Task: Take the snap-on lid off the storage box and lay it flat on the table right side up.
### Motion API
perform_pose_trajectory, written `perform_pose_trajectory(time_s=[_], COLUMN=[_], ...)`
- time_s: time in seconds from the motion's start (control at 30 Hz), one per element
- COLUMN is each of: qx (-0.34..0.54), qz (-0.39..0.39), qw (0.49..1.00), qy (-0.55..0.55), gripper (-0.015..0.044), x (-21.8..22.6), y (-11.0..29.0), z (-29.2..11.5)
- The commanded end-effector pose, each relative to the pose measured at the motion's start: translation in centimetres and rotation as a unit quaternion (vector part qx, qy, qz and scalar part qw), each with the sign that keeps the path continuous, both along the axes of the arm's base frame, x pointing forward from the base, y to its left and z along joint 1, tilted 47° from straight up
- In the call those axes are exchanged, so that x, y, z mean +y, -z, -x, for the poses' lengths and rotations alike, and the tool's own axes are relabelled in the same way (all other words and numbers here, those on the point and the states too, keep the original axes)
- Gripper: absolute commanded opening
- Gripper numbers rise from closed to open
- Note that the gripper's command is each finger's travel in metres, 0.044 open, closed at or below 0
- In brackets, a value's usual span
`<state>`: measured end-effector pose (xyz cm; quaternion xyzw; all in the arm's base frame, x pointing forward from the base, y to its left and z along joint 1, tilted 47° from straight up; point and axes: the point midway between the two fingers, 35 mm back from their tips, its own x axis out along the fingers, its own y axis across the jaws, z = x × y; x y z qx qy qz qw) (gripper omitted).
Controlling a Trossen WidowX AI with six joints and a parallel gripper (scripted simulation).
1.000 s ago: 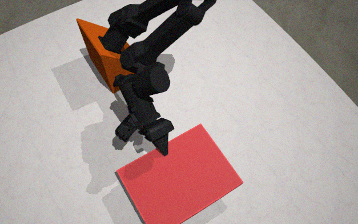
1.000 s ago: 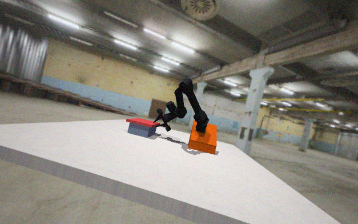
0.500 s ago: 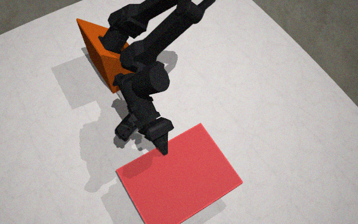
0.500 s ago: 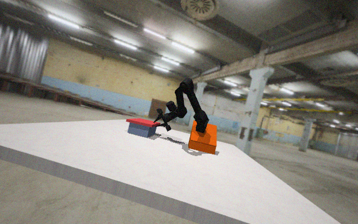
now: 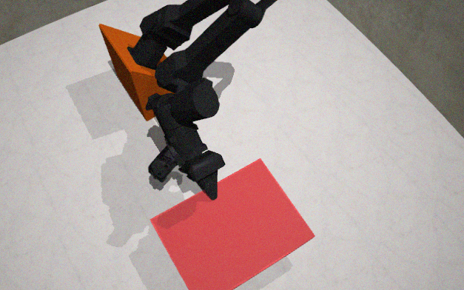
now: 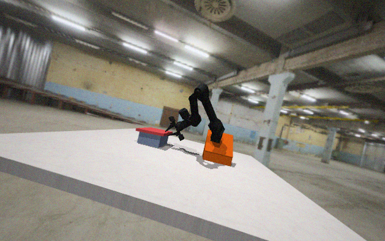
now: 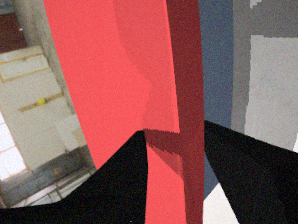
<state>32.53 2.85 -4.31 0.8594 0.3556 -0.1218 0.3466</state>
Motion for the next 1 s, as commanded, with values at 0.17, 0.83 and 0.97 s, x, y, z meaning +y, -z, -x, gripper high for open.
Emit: perform_pose_trajectory(time_s=[0.17,0.83,0.97], qx=[-0.003,-0.003,-0.002], qz=[0.0,0.0,0.0], qw=[1.0,1.0,1.0], qy=[0.002,0.002,0.002], gripper=[0.0,0.0,0.0], x=[-0.35,-0.65,-0.61], y=[-0.29,-0.56,-0.52], z=[-0.02,-0.05,-0.06])
